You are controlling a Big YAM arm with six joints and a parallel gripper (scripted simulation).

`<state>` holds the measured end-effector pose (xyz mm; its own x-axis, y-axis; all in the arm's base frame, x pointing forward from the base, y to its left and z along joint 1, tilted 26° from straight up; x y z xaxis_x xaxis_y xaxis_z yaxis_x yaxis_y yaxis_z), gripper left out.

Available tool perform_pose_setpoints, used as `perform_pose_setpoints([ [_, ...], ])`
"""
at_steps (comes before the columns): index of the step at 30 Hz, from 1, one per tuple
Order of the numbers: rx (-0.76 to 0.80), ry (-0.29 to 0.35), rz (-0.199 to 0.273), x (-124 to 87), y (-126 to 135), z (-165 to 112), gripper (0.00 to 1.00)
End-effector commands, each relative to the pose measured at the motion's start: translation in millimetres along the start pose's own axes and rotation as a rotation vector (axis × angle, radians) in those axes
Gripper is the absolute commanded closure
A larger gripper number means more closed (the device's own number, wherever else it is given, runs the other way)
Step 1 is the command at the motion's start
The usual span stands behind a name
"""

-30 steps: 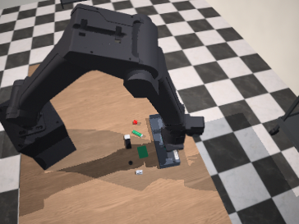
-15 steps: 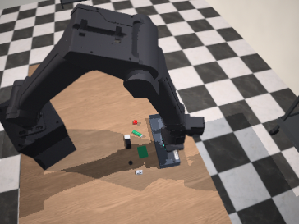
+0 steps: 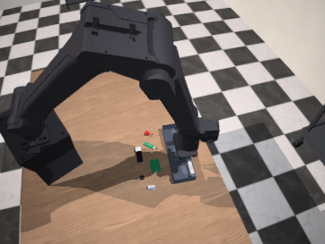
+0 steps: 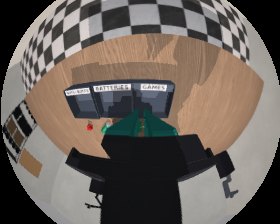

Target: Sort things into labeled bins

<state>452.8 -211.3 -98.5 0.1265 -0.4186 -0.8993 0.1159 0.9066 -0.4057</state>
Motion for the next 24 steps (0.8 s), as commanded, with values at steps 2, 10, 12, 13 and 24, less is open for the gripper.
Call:
perform_pose_setpoints([
  [2,0.006,-0.005,0.002,2.6,25.6,5.2,0.92],
  [10,0.004,-0.001,0.003,1.2,64.8,14.0,0.92],
  [12,0.004,-0.001,0.004,1.2,69.5,15.1,0.92],
  [13,0.011,0.002,0.003,2.7,65.9,14.3,0.92],
  [24,0.022,-0.019,0.0,-5.2,57.5,23.3,0.92],
])
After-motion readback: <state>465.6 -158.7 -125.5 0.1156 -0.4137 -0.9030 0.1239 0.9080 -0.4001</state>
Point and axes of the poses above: the point where the finger pads meet when closed, its own x axis out along the fingers, its own y axis across the jaws, z = x × y, the point moved 3 cm from there along -x, back along the fingers, and after that the axes turned 8 degrees about -x, right-handed, at the moved point
